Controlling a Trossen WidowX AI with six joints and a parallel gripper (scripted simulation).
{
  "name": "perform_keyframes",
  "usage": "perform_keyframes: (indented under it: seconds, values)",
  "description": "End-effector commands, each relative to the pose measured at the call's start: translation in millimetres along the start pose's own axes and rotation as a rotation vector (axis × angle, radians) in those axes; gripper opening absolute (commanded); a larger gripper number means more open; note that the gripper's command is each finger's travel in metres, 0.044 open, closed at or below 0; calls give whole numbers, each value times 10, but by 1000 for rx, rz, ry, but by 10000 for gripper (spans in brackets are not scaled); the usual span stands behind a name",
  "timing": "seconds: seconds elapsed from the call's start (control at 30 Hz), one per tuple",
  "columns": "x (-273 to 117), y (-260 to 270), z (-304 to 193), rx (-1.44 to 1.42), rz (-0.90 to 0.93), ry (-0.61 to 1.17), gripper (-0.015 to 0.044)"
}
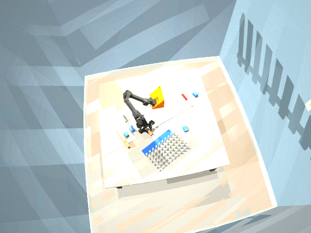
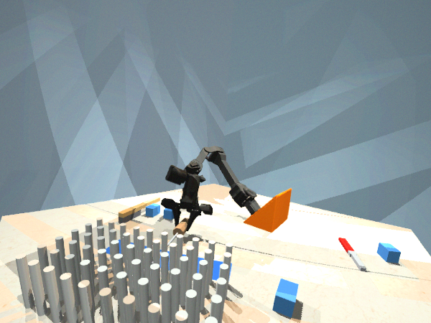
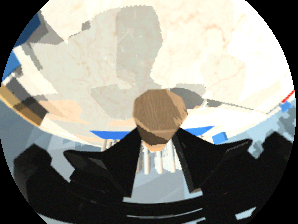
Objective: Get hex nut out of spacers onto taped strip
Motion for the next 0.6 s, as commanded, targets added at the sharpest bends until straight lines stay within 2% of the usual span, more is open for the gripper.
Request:
perform_keyframes:
  seconds: [0.0, 0.57]
  values:
    - [5, 23, -32, 9, 7, 4, 0]
    - [62, 29, -116, 9, 7, 5, 0]
Point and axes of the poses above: the point midway between the two fingers, 35 mm back from their tips, its own x axis out along the fingers, its own y axis across the jaws, z = x × y, the point moved 8 cm from there along -x, back along the fingers, and after that the axes turned 3 degrees about -x, right-handed, at the moved point
